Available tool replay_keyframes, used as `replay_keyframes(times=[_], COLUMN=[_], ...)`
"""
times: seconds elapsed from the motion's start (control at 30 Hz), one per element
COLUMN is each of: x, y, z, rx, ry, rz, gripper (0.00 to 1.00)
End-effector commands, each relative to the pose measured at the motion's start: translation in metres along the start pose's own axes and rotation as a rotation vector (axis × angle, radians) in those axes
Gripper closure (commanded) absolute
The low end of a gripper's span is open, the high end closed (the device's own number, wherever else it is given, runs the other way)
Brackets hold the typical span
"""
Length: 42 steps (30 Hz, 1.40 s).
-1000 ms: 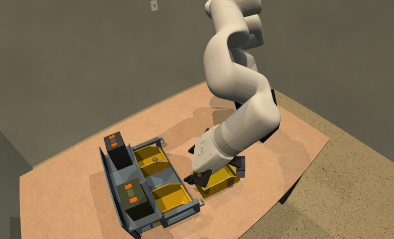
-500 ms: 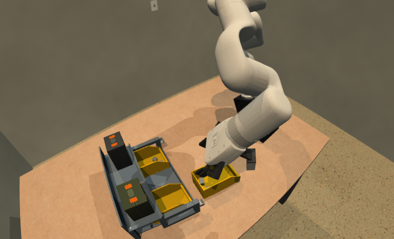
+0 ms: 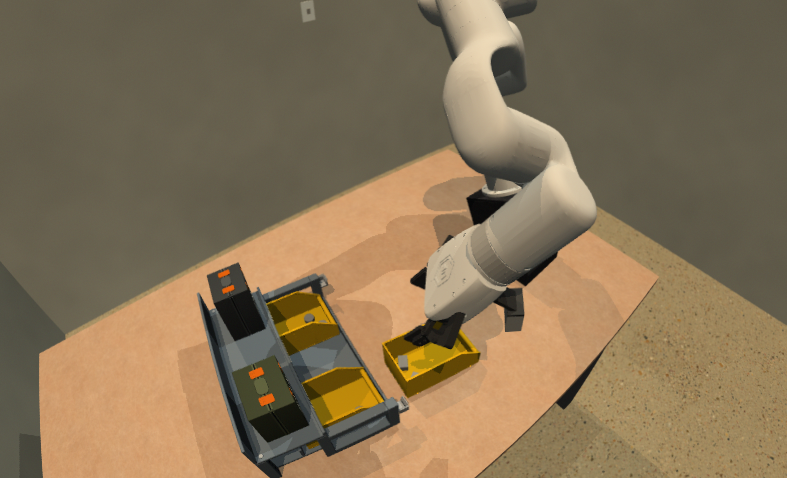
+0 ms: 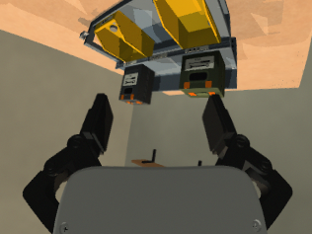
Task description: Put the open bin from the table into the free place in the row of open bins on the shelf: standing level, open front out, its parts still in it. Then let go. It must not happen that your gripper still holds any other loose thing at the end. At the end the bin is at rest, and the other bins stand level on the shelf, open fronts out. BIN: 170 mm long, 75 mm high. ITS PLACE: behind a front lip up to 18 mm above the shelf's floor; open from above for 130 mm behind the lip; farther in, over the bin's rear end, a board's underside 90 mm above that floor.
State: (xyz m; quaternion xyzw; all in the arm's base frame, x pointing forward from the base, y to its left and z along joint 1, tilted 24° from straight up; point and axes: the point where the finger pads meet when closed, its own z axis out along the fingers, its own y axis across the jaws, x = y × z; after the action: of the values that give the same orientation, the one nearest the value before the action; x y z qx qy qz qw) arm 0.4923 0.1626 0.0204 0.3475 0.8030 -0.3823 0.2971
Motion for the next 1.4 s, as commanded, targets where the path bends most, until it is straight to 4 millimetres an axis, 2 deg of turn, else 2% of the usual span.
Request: replay_keyframes(times=[0.0,0.93,1.1,1.37], x=[0.0,-0.005,-0.004,-0.004], y=[0.0,0.004,-0.042,-0.042], z=[-0.003,0.001,0.02,0.02], rx=[-0.004,-0.004,-0.146,-0.146], ry=[0.0,0.0,0.059,0.059], rz=[0.003,0.003,-0.208,-0.208], gripper=[0.0,0.0,0.0,0.0])
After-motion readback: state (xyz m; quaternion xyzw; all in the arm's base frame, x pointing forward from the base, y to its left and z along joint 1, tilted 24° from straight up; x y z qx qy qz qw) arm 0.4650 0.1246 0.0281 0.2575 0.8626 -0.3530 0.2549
